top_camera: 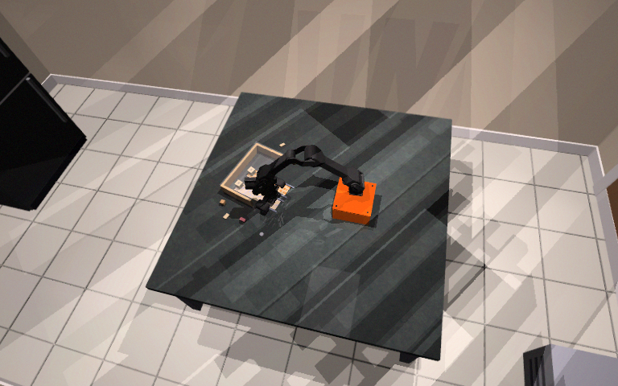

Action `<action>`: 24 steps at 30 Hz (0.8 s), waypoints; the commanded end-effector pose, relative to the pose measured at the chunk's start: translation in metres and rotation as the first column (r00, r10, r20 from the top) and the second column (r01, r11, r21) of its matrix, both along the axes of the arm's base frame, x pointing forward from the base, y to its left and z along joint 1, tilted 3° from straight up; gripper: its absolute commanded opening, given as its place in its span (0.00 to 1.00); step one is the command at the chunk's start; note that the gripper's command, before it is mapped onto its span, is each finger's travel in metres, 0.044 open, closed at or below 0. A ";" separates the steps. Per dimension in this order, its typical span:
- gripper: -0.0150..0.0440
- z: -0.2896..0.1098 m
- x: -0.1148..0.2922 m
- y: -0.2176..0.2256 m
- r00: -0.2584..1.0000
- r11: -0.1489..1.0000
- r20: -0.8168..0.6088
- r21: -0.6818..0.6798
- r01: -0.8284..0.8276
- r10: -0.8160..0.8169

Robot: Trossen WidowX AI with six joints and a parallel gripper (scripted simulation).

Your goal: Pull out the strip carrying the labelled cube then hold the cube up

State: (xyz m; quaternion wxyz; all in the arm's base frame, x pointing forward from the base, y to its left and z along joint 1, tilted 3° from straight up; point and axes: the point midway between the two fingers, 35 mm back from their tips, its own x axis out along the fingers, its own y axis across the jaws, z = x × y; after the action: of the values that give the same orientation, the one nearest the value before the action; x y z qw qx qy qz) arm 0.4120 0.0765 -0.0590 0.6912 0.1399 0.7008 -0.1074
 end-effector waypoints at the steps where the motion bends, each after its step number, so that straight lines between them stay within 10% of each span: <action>1: 0.25 -0.002 0.000 0.000 1.000 1.000 0.001 0.001 0.004 -0.004; 24: 0.25 -0.004 0.001 0.001 1.000 1.000 0.001 0.001 0.004 -0.004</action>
State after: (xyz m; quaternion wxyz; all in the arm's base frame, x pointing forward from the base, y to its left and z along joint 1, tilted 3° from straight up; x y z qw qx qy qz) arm 0.4126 0.0768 -0.0598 0.6917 0.1402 0.7003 -0.1073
